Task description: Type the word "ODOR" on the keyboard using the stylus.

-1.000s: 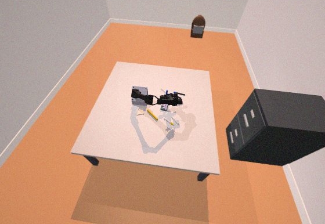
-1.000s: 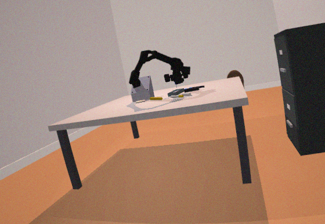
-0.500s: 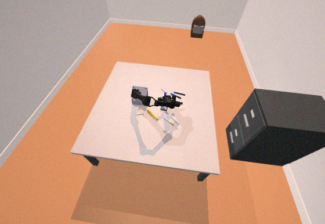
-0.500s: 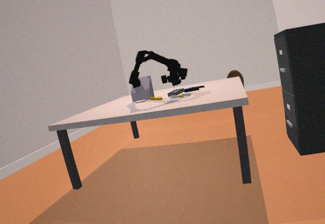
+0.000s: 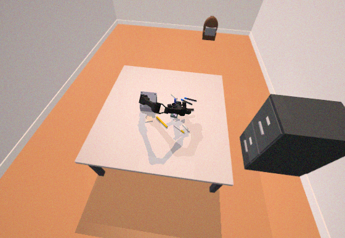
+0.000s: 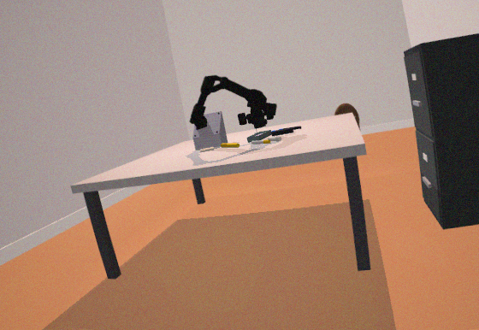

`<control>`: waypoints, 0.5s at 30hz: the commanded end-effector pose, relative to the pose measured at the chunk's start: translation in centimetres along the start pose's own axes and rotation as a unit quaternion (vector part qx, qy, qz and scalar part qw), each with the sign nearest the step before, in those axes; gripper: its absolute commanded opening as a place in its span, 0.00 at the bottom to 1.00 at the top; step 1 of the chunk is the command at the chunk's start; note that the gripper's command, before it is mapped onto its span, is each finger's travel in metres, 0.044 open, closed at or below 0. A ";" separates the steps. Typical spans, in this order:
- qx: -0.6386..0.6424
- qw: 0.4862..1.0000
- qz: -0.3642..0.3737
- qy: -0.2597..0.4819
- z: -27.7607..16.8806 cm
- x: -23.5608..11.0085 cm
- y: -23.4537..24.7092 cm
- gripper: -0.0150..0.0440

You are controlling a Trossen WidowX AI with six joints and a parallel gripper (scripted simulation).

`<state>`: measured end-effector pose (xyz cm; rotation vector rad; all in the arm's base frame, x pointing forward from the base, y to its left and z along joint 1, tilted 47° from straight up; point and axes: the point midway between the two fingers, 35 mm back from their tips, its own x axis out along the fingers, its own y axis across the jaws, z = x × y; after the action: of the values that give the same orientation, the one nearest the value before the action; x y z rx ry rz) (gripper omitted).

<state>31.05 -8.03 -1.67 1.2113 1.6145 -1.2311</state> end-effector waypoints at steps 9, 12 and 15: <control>-0.003 1.000 -0.001 -0.002 0.4 0.3 0.0 0.39; -0.003 1.000 -0.001 -0.002 0.6 0.4 0.0 0.39; -0.003 1.000 -0.001 -0.002 0.8 0.5 0.0 0.39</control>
<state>30.97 -8.56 -2.13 1.2121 1.6134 -1.2323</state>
